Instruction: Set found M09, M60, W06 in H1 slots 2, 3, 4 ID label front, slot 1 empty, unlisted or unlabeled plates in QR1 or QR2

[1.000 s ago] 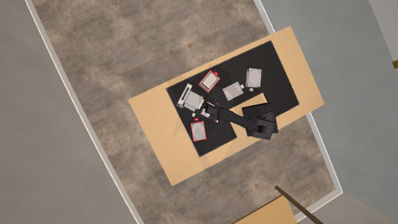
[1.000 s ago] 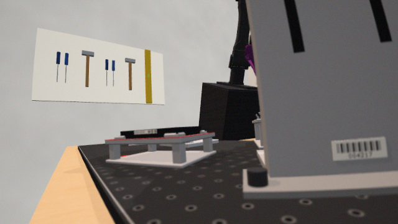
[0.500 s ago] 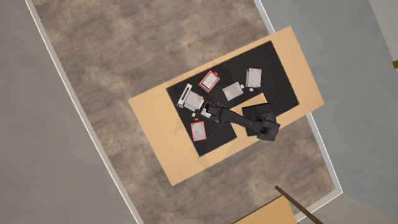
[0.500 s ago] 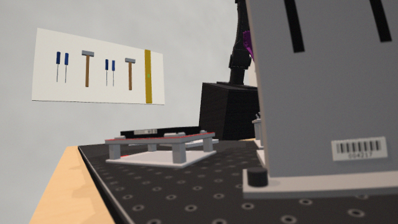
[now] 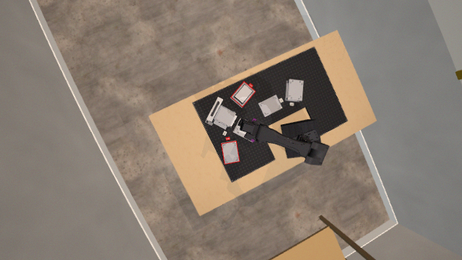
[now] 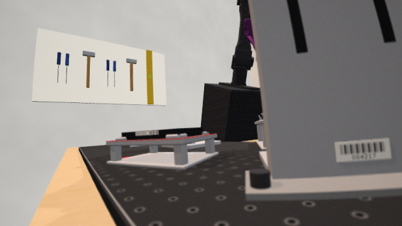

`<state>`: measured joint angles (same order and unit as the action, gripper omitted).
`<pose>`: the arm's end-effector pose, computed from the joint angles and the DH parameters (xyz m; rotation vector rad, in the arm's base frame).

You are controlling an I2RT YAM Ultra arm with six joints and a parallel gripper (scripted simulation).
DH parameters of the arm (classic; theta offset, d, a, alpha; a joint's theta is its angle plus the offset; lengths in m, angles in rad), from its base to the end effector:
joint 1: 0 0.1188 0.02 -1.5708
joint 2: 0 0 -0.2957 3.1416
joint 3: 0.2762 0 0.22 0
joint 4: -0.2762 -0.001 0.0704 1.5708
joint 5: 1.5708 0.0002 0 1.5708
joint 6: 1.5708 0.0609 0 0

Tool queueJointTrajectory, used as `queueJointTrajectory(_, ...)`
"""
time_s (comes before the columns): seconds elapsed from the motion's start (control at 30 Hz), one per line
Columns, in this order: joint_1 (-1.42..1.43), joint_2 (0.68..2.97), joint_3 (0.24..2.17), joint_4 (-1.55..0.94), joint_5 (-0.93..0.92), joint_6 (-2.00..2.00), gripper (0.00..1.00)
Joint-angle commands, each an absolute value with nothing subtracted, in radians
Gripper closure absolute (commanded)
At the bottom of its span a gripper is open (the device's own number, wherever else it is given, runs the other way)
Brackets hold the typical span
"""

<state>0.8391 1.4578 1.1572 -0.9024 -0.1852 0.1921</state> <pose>0.1601 0.1966 0.2856 -0.9597 2.7064 0.4953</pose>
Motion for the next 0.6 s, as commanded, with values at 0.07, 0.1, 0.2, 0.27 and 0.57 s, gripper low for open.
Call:
queueJointTrajectory(0.07, 0.833, 1.444, 1.176, -0.958, -0.187, 0.185, 0.14)
queueJointTrajectory(0.1, 0.833, 1.444, 1.176, -0.958, -0.187, 0.185, 0.14)
queueJointTrajectory(0.2, 0.82, 1.443, 1.172, -0.957, -0.191, 0.157, 0.14)
queueJointTrajectory(0.27, 0.796, 1.443, 1.166, -0.956, -0.199, 0.1, 0.14)
queueJointTrajectory(0.57, 0.684, 1.448, 1.145, -0.953, -0.234, -0.159, 0.14)
